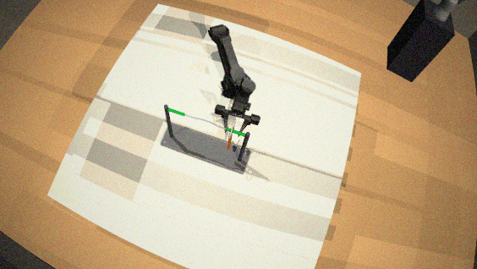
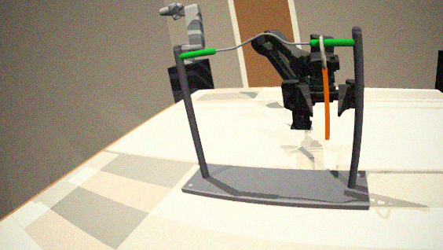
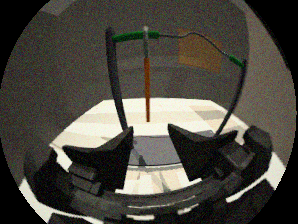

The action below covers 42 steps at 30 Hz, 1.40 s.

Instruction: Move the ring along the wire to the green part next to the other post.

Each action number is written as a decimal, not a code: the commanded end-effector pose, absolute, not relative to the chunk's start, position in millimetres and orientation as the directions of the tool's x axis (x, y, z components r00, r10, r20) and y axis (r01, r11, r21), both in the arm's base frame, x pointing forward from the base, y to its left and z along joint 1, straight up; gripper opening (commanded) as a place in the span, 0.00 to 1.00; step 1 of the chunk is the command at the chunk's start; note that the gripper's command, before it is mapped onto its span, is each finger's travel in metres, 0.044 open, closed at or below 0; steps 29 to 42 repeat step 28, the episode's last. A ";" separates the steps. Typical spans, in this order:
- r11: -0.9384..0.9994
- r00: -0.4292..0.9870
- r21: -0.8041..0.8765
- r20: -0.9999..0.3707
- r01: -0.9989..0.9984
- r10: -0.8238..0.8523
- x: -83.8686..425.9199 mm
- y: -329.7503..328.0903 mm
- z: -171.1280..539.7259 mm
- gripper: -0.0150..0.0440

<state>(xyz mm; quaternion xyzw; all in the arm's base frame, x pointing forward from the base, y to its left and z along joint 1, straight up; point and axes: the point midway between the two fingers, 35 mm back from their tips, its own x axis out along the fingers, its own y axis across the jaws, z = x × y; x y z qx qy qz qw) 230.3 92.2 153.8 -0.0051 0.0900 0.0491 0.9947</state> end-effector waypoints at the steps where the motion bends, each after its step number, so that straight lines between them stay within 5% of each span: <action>1: 0.995 0.981 0.010 -0.169 -0.099 0.099 213.5 89.4 159.2 0.84; 5: 0.995 0.981 0.009 -0.167 -0.099 0.099 201.7 85.3 159.9 1.00; 42: 0.995 0.981 0.009 -0.167 -0.099 0.099 201.7 85.3 159.9 1.00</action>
